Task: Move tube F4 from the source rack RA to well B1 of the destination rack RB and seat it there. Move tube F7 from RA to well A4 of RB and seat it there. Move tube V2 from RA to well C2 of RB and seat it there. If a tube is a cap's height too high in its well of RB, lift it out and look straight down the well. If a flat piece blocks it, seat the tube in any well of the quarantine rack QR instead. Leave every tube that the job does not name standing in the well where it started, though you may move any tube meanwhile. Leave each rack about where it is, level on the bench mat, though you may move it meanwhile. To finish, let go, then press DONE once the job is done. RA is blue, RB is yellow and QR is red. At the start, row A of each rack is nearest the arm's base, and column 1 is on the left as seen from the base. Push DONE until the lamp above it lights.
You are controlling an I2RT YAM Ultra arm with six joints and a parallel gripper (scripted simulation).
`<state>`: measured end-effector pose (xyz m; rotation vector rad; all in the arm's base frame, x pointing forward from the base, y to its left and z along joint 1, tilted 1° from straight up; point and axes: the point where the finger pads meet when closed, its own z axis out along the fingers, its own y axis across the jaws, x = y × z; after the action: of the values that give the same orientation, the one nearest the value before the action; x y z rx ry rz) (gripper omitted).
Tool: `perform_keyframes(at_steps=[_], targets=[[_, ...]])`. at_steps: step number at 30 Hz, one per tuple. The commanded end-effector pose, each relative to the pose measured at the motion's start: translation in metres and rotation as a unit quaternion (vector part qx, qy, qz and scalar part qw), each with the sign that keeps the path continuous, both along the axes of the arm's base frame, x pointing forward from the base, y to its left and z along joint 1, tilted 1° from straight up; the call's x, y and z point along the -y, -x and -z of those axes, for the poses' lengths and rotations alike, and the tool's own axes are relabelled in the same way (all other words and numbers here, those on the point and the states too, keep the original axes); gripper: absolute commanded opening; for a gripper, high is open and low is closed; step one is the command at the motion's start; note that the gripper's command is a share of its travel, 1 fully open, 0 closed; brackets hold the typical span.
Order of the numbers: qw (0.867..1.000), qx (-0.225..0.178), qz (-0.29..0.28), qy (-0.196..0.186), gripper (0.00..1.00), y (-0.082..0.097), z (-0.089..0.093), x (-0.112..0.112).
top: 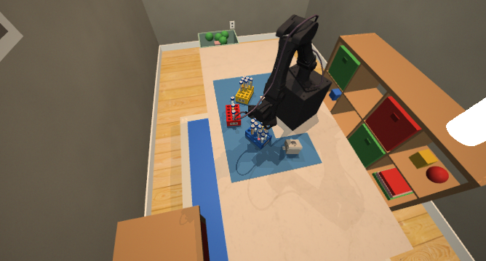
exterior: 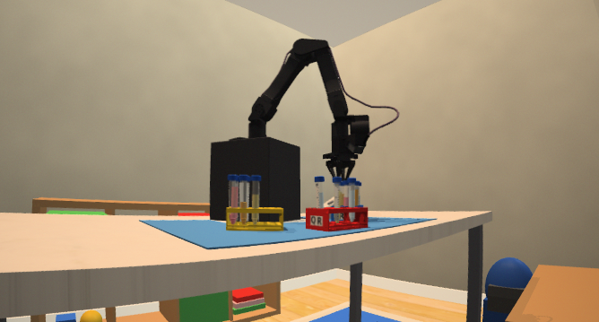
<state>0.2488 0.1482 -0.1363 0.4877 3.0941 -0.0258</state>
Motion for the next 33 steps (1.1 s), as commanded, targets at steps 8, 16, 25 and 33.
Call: perform_keyframes(at_steps=[8,16,25,33], targets=[[1.000,0.004,0.000,-0.001,0.00,-0.0019,-0.0006,-0.0016],[1.000,0.004,0.000,-0.001,0.00,-0.0019,-0.0006,-0.0016],[1.000,0.004,0.000,-0.001,0.00,-0.0019,-0.0006,-0.0016],[1.000,0.004,-0.002,0.002,0.00,0.0011,-0.0051,-0.0013]])
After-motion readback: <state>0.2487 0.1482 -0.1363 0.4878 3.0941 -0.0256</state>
